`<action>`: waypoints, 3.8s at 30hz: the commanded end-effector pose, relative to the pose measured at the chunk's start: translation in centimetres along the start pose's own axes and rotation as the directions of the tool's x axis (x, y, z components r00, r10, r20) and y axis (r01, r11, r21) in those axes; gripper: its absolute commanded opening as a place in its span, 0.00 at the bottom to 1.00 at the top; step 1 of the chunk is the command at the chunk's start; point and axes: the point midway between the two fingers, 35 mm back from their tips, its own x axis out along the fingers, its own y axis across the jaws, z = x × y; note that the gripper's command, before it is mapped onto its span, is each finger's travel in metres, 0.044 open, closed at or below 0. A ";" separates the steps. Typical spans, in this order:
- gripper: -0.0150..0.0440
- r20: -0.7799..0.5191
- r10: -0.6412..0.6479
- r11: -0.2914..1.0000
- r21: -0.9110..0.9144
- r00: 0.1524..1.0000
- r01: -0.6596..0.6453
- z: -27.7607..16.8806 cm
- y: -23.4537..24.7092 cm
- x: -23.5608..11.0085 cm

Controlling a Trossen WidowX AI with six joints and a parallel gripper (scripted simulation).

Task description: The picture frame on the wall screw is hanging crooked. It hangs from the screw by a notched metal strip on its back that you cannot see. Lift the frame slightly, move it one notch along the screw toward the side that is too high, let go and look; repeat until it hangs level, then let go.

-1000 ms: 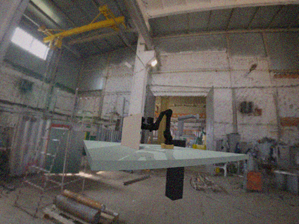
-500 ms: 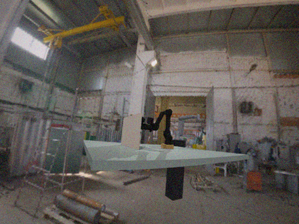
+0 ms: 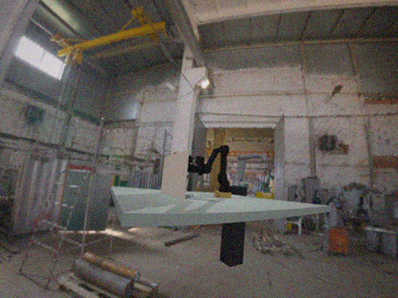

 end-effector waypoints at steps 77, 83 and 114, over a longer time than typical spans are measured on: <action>0.25 0.001 -0.002 0.907 0.420 1.000 0.001 0.1 0.1 0.0; 0.39 0.003 0.001 0.910 0.415 1.000 -0.002 0.1 0.2 0.0; 0.69 -0.011 -0.011 1.000 0.007 1.000 0.011 0.7 0.9 -10.3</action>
